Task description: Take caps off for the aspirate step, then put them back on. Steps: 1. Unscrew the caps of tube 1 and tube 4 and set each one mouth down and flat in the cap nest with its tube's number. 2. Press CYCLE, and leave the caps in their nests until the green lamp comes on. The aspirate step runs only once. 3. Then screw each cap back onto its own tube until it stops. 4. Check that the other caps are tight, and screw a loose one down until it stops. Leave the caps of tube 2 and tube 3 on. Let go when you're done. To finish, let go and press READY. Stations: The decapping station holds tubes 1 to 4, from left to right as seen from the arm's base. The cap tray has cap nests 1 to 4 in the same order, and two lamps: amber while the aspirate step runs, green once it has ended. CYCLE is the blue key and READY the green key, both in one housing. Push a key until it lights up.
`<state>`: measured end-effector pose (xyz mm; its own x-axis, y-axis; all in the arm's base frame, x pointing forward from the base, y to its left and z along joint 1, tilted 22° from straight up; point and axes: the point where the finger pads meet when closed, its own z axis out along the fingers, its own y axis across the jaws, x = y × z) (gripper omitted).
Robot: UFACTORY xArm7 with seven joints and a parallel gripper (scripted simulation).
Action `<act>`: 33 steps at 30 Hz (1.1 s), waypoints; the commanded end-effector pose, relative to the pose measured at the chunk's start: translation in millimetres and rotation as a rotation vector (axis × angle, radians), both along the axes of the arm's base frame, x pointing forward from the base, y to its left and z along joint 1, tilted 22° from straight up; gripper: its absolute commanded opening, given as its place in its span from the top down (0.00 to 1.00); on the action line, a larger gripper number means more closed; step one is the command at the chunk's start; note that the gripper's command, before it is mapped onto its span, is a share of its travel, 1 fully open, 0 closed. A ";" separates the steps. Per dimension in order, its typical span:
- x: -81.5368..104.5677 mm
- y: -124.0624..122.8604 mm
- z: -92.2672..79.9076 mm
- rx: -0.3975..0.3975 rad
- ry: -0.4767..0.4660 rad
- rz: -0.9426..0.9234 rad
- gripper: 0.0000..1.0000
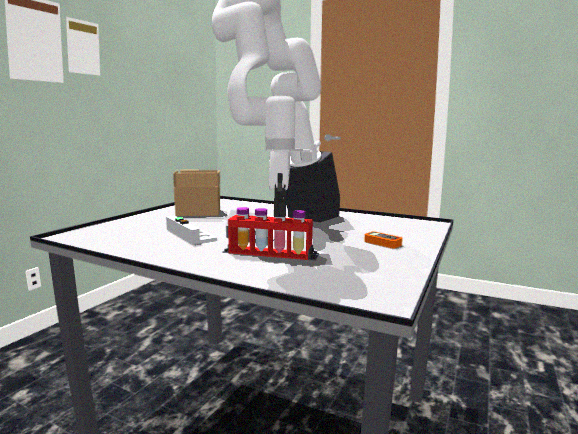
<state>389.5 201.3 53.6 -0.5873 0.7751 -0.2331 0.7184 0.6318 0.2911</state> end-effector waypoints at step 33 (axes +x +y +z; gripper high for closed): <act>0.7 0.7 0.9 0.121 -0.001 -0.296 1.00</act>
<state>389.6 201.5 53.6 -0.3840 0.9119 -0.1447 0.8484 0.4103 0.3345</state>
